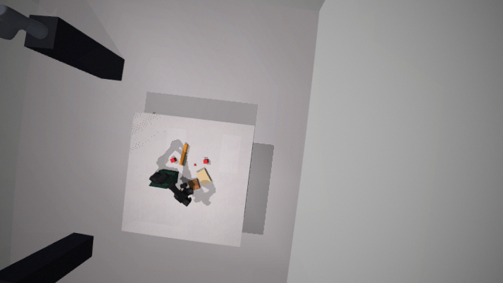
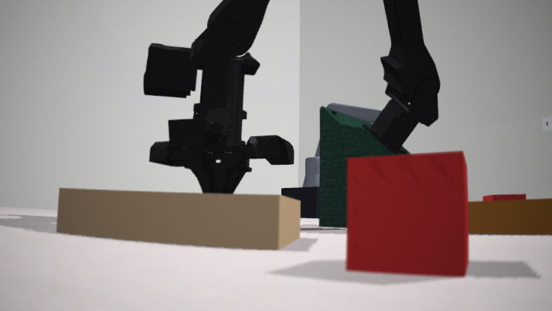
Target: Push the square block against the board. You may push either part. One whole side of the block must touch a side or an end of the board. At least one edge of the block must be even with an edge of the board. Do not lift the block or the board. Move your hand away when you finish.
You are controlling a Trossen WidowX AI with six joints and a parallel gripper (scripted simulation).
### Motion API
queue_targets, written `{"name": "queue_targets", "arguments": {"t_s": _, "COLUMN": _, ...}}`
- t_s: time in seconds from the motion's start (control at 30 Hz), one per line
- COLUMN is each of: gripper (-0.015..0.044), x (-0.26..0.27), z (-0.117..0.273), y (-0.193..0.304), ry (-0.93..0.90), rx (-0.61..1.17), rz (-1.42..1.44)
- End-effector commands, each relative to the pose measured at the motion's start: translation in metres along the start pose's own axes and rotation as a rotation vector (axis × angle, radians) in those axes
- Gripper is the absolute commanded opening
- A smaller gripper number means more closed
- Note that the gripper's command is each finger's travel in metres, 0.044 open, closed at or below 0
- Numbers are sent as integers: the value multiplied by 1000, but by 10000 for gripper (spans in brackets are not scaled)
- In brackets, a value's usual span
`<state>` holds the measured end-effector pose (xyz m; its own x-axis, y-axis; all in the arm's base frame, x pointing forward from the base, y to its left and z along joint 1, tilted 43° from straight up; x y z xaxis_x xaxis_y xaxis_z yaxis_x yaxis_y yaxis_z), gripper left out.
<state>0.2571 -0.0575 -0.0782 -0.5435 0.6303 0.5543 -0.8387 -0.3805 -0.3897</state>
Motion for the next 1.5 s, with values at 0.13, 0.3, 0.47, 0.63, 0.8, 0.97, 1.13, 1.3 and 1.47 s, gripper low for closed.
{"name": "queue_targets", "arguments": {"t_s": 0.13, "gripper": 0, "x": -2, "z": 0, "y": -10, "ry": -3, "rx": -1, "rz": -2}}
{"name": "queue_targets", "arguments": {"t_s": 0.3, "gripper": 0, "x": -3, "z": 0, "y": -15, "ry": -2, "rx": -1, "rz": -2}}
{"name": "queue_targets", "arguments": {"t_s": 0.47, "gripper": 0, "x": -4, "z": 0, "y": -21, "ry": -2, "rx": -1, "rz": -2}}
{"name": "queue_targets", "arguments": {"t_s": 0.63, "gripper": 0, "x": -5, "z": 0, "y": -26, "ry": -2, "rx": -1, "rz": -2}}
{"name": "queue_targets", "arguments": {"t_s": 0.8, "gripper": 0, "x": -6, "z": 0, "y": -32, "ry": -2, "rx": -1, "rz": -2}}
{"name": "queue_targets", "arguments": {"t_s": 0.97, "gripper": 0, "x": -6, "z": 0, "y": -37, "ry": -2, "rx": -1, "rz": -1}}
{"name": "queue_targets", "arguments": {"t_s": 1.13, "gripper": 0, "x": -7, "z": 0, "y": -43, "ry": -2, "rx": -2, "rz": -1}}
{"name": "queue_targets", "arguments": {"t_s": 1.3, "gripper": 0, "x": -7, "z": 0, "y": -45, "ry": -2, "rx": -2, "rz": -1}}
{"name": "queue_targets", "arguments": {"t_s": 1.47, "gripper": 0, "x": -7, "z": 0, "y": -39, "ry": -1, "rx": -1, "rz": -1}}
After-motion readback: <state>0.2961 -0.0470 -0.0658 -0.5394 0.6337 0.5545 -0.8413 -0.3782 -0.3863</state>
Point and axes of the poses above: the point midway between the two fingers, 35 mm back from their tips, its own z axis back along the fingers, its own x axis across the jaws, y = z × x, the point moved 7 cm from there along z, back along the fingers, and after that the axes turned 8 degrees about z, right-handed, at the moved point
